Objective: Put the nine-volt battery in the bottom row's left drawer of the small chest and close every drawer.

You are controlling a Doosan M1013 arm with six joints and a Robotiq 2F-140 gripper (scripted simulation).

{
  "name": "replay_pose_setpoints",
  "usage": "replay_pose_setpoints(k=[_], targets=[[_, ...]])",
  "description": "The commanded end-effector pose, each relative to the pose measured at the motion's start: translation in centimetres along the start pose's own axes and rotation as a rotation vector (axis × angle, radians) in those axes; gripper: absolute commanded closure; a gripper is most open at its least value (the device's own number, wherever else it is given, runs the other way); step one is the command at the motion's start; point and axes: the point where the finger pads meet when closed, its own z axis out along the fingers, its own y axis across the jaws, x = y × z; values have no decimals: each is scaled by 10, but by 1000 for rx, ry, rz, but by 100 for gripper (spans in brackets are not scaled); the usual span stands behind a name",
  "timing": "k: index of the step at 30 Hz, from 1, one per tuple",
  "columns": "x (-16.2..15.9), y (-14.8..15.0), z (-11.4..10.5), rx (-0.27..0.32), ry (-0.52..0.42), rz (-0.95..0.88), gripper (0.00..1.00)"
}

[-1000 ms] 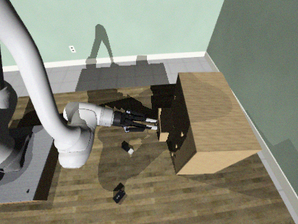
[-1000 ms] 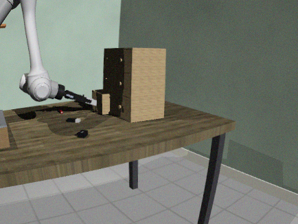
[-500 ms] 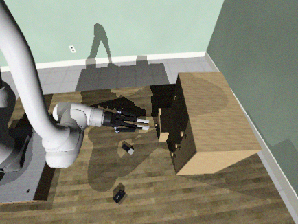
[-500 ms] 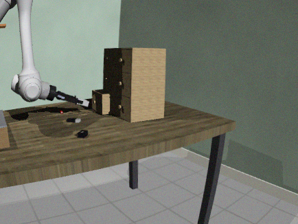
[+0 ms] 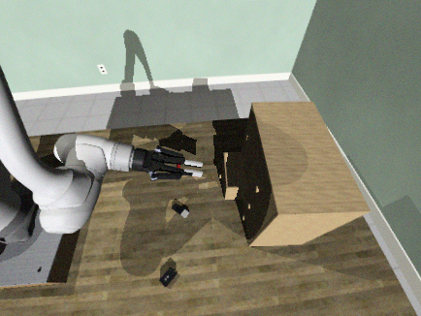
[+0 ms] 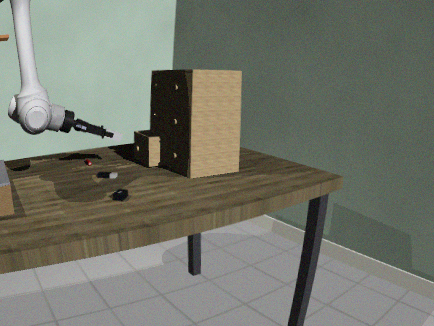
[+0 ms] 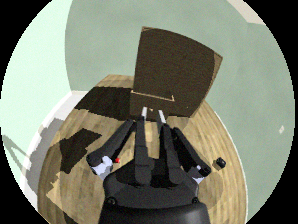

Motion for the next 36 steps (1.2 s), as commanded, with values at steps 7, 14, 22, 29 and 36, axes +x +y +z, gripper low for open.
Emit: replay_pose_setpoints(k=[7,14,22,29,36], targets=[[35,0,-37,-2,-2,-1,80],[35,0,-37,-2,-3,-1,80],[36,0,-39,-2,-15,-1,80],[37,0,-42,-2,-48,-1,80],[39,0,-46,-2,-89,-1,80]])
